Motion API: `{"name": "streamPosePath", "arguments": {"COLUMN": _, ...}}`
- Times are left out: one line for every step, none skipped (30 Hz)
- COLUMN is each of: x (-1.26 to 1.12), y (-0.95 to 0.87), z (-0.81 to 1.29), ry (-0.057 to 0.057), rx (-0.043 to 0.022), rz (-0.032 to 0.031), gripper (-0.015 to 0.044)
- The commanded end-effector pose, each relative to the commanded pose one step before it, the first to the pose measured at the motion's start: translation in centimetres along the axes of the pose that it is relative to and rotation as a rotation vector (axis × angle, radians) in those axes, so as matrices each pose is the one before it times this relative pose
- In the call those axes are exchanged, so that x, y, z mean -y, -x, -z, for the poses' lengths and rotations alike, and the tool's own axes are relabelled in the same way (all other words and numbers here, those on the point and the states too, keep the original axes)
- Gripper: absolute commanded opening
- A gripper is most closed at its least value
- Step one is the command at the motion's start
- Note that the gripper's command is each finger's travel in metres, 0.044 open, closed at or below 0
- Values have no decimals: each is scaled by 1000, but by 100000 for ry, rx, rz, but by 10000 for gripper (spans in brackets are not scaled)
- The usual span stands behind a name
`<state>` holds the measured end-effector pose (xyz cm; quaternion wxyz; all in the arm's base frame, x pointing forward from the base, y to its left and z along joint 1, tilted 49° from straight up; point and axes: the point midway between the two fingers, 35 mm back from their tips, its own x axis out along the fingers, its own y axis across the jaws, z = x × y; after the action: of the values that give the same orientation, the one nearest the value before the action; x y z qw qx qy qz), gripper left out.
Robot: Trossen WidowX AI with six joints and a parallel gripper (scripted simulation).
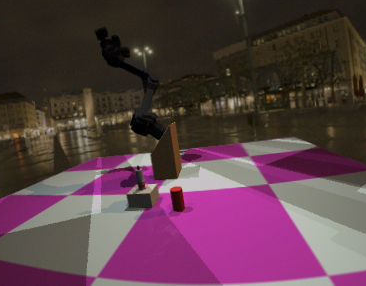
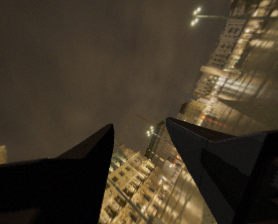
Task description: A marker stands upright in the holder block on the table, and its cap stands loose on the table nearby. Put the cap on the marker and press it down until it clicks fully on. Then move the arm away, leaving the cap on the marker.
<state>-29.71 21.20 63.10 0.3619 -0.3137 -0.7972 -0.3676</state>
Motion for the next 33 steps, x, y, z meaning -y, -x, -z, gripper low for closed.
{"name": "streamPosePath", "arguments": {"x": -1664, "y": 531, "z": 6977, "ry": -2683, "rx": -15678, "rz": -3054, "gripper": 246}}
{"name": "streamPosePath", "arguments": {"x": -286, "y": -38, "z": 1459, "ry": -784, "rx": -3391, "rz": -572, "gripper": 246}}
{"name": "streamPosePath", "arguments": {"x": -306, "y": -52, "z": 1688, "ry": -986, "rx": -3904, "rz": -595, "gripper": 246}}
{"name": "streamPosePath", "arguments": {"x": -330, "y": -68, "z": 1783, "ry": -1039, "rx": -4132, "rz": -640, "gripper": 246}}
{"name": "streamPosePath", "arguments": {"x": -285, "y": -74, "z": 1513, "ry": -879, "rx": -3514, "rz": -553, "gripper": 246}}
{"name": "streamPosePath", "arguments": {"x": -287, "y": -84, "z": 1489, "ry": -861, "rx": -3466, "rz": -554, "gripper": 246}}
{"name": "streamPosePath", "arguments": {"x": -292, "y": -94, "z": 1485, "ry": -855, "rx": -3465, "rz": -562, "gripper": 246}}
{"name": "streamPosePath", "arguments": {"x": -298, "y": -105, "z": 1482, "ry": -848, "rx": -3465, "rz": -571, "gripper": 246}}
{"name": "streamPosePath", "arguments": {"x": -305, "y": -115, "z": 1485, "ry": -843, "rx": -3481, "rz": -583, "gripper": 246}}
{"name": "streamPosePath", "arguments": {"x": -312, "y": -126, "z": 1488, "ry": -838, "rx": -3496, "rz": -595, "gripper": 246}}
{"name": "streamPosePath", "arguments": {"x": -321, "y": -137, "z": 1498, "ry": -834, "rx": -3528, "rz": -610, "gripper": 246}}
{"name": "streamPosePath", "arguments": {"x": -329, "y": -147, "z": 1498, "ry": -825, "rx": -3539, "rz": -622, "gripper": 246}}
{"name": "streamPosePath", "arguments": {"x": -325, "y": -156, "z": 1508, "ry": -976, "rx": -3592, "rz": -623, "gripper": 246}}
{"name": "streamPosePath", "arguments": {"x": -334, "y": -167, "z": 1514, "ry": -967, "rx": -3618, "rz": -637, "gripper": 246}}
{"name": "streamPosePath", "arguments": {"x": -344, "y": -178, "z": 1518, "ry": -956, "rx": -3638, "rz": -651, "gripper": 246}}
{"name": "streamPosePath", "arguments": {"x": -352, "y": -189, "z": 1520, "ry": -942, "rx": -3653, "rz": -664, "gripper": 246}}
{"name": "streamPosePath", "arguments": {"x": -360, "y": -199, "z": 1517, "ry": -924, "rx": -3659, "rz": -676, "gripper": 246}}
{"name": "streamPosePath", "arguments": {"x": -367, "y": -208, "z": 1509, "ry": -900, "rx": -3650, "rz": -685, "gripper": 246}}
{"name": "streamPosePath", "arguments": {"x": -375, "y": -217, "z": 1505, "ry": -879, "rx": -3652, "rz": -696, "gripper": 246}}
{"name": "streamPosePath", "arguments": {"x": -384, "y": -227, "z": 1504, "ry": -857, "rx": -3662, "rz": -708, "gripper": 246}}
{"name": "streamPosePath", "arguments": {"x": -392, "y": -236, "z": 1498, "ry": -831, "rx": -3661, "rz": -717, "gripper": 246}}
{"name": "streamPosePath", "arguments": {"x": -401, "y": -245, "z": 1496, "ry": -807, "rx": -3670, "rz": -729, "gripper": 246}}
{"name": "streamPosePath", "arguments": {"x": -471, "y": -260, "z": 1474, "ry": -613, "rx": -3464, "rz": -1143, "gripper": 246}}
{"name": "streamPosePath", "arguments": {"x": -485, "y": -266, "z": 1464, "ry": -595, "rx": -3453, "rz": -1169, "gripper": 246}}
{"name": "streamPosePath", "arguments": {"x": -500, "y": -273, "z": 1455, "ry": -576, "rx": -3445, "rz": -1195, "gripper": 246}}
{"name": "streamPosePath", "arguments": {"x": -516, "y": -280, "z": 1451, "ry": -558, "rx": -3448, "rz": -1225, "gripper": 246}}
{"name": "streamPosePath", "arguments": {"x": -530, "y": -286, "z": 1442, "ry": -536, "rx": -3439, "rz": -1250, "gripper": 246}}
{"name": "streamPosePath", "arguments": {"x": -546, "y": -293, "z": 1435, "ry": -514, "rx": -3438, "rz": -1278, "gripper": 246}}
{"name": "streamPosePath", "arguments": {"x": -563, "y": -300, "z": 1434, "ry": -493, "rx": -3448, "rz": -1309, "gripper": 246}}
{"name": "streamPosePath", "arguments": {"x": -582, "y": -308, "z": 1437, "ry": -471, "rx": -3470, "rz": -1345, "gripper": 246}}
{"name": "streamPosePath", "arguments": {"x": -597, "y": -315, "z": 1429, "ry": -443, "rx": -3464, "rz": -1370, "gripper": 246}}
{"name": "streamPosePath", "arguments": {"x": -611, "y": -320, "z": 1419, "ry": -414, "rx": -3454, "rz": -1392, "gripper": 246}}
{"name": "streamPosePath", "arguments": {"x": -479, "y": -222, "z": 1254, "ry": -1098, "rx": -3262, "rz": -948, "gripper": 246}}
